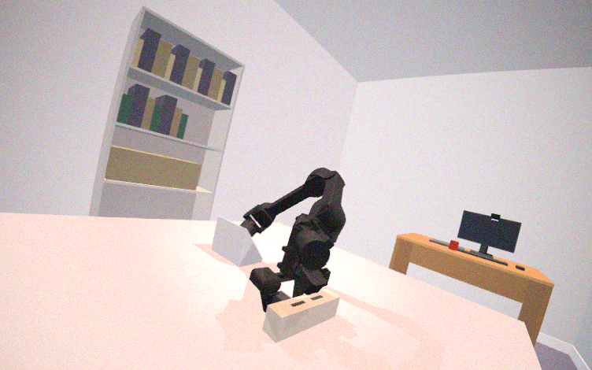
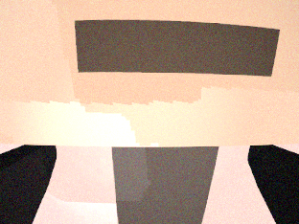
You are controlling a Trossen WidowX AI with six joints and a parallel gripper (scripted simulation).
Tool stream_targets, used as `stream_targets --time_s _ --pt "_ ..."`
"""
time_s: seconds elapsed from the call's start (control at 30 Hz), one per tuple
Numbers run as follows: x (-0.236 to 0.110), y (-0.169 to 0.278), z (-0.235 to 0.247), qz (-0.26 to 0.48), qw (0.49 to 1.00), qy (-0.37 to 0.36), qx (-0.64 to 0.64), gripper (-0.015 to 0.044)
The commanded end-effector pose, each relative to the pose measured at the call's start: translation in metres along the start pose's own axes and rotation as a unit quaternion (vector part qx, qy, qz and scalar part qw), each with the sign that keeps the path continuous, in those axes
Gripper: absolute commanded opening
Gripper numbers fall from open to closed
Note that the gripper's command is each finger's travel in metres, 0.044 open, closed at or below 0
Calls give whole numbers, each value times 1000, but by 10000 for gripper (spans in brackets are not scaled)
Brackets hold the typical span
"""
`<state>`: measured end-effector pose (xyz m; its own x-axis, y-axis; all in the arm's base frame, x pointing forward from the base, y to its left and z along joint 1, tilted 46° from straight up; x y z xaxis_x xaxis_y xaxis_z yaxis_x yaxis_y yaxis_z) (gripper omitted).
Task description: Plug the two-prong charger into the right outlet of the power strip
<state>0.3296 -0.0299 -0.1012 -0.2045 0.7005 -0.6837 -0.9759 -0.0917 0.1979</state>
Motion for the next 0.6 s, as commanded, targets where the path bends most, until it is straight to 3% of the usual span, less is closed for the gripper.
stream_targets --time_s 0.0,0.57 --pt "0 1 0 -2 1000 0 -2 440" --pt "0 5 0 -7 1000 0 -5 440"
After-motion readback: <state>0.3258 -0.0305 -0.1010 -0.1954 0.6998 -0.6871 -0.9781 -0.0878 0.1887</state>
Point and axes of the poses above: the point midway between the two fingers, 35 mm back from their tips, its own x axis out along the fingers, its own z axis across the jaws, y = z × x, the point moved 1 cm from there along -x, back along the fingers, and after that the axes turned 1 degree about x, right-handed, at the moved point
